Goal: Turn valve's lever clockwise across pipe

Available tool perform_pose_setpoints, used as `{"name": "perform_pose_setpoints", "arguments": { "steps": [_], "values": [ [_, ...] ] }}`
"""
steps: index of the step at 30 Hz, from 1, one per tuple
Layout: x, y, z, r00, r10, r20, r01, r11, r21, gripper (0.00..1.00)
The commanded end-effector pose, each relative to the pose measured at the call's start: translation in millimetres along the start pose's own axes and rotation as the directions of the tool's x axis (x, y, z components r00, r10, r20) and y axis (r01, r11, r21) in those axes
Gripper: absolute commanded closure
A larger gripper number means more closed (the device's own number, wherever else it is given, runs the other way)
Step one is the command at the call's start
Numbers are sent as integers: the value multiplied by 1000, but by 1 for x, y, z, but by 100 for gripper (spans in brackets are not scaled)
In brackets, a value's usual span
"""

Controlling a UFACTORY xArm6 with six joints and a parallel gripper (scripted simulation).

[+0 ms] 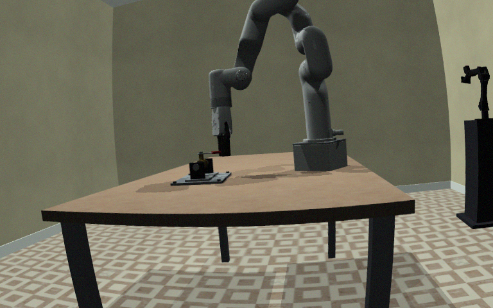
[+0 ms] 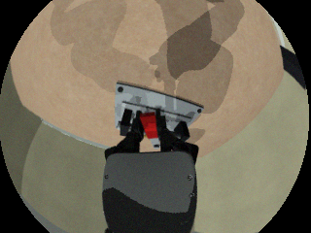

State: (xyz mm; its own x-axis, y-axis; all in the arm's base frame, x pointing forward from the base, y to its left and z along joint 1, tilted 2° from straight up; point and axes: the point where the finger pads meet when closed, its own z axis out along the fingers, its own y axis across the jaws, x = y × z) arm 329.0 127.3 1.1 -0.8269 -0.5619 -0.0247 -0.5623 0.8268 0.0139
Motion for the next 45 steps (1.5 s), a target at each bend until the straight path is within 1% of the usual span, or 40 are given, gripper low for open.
{"name": "perform_pose_setpoints", "arguments": {
  "steps": [1,24,30,45],
  "values": [
    [-1,3,-1,1000,13,2,-13,1000,0,100],
    [-2,16,-1,987,163,2,-163,987,-1,100],
    [-2,17,-1,985,174,2,-174,985,-1,100],
    [-4,25,-1,963,269,2,-269,963,-1,100]
  ]
}}
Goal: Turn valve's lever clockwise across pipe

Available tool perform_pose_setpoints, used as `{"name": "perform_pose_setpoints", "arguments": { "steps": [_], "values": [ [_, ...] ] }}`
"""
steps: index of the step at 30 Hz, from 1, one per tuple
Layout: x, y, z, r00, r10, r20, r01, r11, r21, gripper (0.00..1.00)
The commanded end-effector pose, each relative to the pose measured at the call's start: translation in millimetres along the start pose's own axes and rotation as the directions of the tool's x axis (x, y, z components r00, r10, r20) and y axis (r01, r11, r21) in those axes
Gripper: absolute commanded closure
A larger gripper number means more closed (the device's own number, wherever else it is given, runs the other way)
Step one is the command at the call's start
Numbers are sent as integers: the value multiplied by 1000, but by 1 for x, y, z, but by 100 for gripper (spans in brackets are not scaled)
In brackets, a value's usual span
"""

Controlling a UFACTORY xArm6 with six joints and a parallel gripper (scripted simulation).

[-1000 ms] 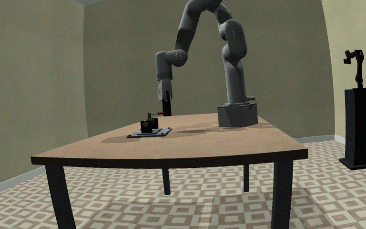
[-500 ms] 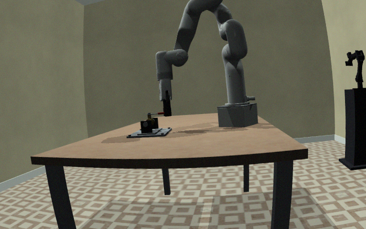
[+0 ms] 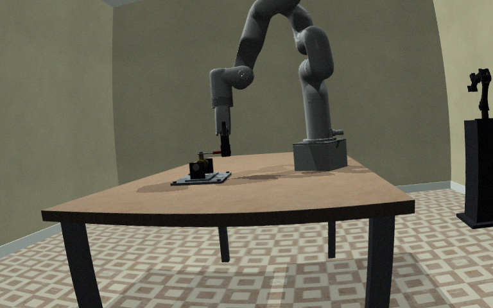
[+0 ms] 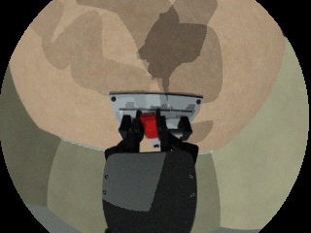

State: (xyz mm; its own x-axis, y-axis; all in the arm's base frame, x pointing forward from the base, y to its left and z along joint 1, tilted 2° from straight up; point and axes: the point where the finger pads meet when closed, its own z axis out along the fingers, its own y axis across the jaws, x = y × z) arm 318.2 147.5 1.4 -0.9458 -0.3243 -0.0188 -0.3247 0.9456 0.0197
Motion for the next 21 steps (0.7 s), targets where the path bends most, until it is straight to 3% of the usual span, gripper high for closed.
{"name": "perform_pose_setpoints", "arguments": {
  "steps": [1,21],
  "values": [
    [-1,3,-1,1000,7,3,-7,1000,-1,100],
    [-2,12,-1,994,112,3,-112,994,-1,100]
  ]
}}
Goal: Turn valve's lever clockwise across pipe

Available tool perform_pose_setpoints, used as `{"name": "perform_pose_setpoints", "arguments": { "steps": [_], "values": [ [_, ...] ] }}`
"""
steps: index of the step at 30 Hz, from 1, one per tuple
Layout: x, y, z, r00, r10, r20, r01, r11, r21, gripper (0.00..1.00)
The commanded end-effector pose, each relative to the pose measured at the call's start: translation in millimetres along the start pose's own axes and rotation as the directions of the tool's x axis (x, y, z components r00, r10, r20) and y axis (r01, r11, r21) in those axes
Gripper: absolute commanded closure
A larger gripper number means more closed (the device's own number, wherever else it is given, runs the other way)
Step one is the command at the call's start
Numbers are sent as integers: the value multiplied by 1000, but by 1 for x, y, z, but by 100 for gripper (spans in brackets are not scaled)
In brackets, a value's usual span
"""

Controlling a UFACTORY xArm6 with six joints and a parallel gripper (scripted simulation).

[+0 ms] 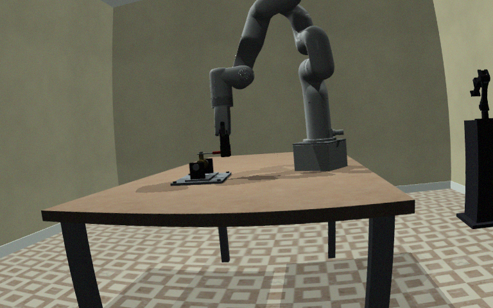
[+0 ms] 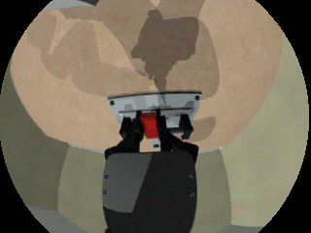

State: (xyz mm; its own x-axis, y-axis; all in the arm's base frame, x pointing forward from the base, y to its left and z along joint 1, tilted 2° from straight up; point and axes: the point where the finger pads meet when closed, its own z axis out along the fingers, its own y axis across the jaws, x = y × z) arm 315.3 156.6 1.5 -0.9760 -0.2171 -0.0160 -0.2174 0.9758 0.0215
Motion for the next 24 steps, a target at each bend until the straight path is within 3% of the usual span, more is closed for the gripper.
{"name": "perform_pose_setpoints", "arguments": {
  "steps": [1,7,8,24],
  "values": [
    [-1,3,-1,1000,0,4,0,1000,-2,100],
    [-1,3,-1,1000,0,4,0,1000,-2,100],
    [-1,3,-1,1000,0,4,0,1000,-2,32],
    [-1,3,-1,1000,0,4,0,1000,-2,32]
  ]
}}
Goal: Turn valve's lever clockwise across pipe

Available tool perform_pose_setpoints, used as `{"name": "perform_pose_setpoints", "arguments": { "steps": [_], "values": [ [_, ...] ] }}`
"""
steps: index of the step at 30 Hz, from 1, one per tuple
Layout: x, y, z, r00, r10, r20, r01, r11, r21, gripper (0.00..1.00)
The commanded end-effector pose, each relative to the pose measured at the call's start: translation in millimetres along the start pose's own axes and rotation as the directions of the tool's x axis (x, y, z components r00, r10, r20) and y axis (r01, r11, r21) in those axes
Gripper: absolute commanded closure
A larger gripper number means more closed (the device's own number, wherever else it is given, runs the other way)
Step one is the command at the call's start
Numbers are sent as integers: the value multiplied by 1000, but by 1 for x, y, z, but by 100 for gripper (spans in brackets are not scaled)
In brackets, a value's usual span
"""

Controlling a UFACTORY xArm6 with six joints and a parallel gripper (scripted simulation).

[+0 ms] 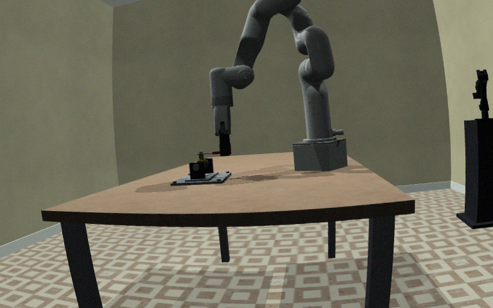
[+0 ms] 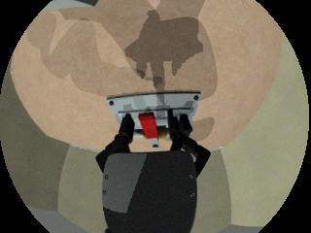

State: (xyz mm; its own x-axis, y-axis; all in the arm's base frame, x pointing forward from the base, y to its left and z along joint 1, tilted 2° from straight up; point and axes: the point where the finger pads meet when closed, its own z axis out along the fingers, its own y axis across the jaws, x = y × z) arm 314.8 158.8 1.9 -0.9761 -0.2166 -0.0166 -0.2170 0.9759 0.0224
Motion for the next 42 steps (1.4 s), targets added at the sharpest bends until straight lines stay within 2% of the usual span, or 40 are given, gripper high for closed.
{"name": "perform_pose_setpoints", "arguments": {
  "steps": [1,31,42],
  "values": [
    [-1,0,-1,1000,0,3,0,1000,-1,32],
    [-1,0,-1,1000,0,3,0,1000,-1,32],
    [-1,0,-11,1000,0,3,0,1000,-1,32]
  ]
}}
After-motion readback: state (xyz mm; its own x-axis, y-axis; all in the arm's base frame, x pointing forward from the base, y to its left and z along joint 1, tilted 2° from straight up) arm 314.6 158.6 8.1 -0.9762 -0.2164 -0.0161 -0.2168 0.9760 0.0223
